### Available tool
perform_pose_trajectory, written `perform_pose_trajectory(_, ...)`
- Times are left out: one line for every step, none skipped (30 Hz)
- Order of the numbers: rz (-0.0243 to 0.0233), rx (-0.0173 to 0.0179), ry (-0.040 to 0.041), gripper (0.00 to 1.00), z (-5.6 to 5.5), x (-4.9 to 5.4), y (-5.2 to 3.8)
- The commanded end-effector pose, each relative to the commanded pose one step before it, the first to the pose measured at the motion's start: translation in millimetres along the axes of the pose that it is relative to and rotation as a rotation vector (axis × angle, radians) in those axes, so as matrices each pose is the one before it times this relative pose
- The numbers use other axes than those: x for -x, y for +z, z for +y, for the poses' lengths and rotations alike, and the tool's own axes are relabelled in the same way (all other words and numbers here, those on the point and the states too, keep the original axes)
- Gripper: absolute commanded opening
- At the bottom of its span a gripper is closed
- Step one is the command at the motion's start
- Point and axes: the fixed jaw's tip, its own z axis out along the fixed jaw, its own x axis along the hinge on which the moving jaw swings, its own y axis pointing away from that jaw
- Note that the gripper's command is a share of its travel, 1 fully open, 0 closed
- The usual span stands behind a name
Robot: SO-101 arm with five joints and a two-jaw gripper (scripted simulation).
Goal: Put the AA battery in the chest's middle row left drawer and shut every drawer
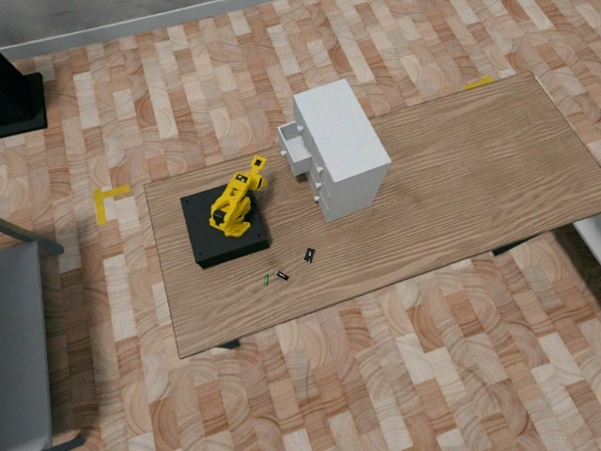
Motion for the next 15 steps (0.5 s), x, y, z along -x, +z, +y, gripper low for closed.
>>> perform_pose_trajectory(-0.01448,-0.00501,-0.0027,0.21,-1.63,3.24,-2.324)
perform_pose_trajectory(-0.00001,0.0,0.0,0.21,0.0,0.0,0.0)
perform_pose_trajectory(0.00001,0.0,0.0,0.21,0.0,0.0,0.0)
perform_pose_trajectory(-0.00001,0.0,0.0,0.21,0.0,0.0,0.0)
perform_pose_trajectory(0.00001,0.0,0.0,0.21,0.0,0.0,0.0)
perform_pose_trajectory(-0.00001,0.0,0.0,0.21,0.0,0.0,0.0)
perform_pose_trajectory(0.00001,0.0,0.0,0.21,0.0,0.0,0.0)
perform_pose_trajectory(-0.00001,0.0,0.0,0.21,0.0,0.0,0.0)
perform_pose_trajectory(0.00001,0.0,0.0,0.21,0.0,0.0,0.0)
perform_pose_trajectory(0.0,0.0,0.0,0.21,0.0,0.0,0.0)
perform_pose_trajectory(0.0,0.0,0.0,0.21,0.0,0.0,0.0)
perform_pose_trajectory(-0.03007,-0.00174,0.00139,0.21,-0.44,7.08,-6.212)
perform_pose_trajectory(-0.03005,-0.00175,0.00137,0.21,-0.42,6.78,-6.406)
perform_pose_trajectory(-0.03007,-0.00174,0.00136,0.21,-0.41,6.49,-6.591)
perform_pose_trajectory(-0.03006,-0.00175,0.00135,0.21,-0.39,6.19,-6.764)
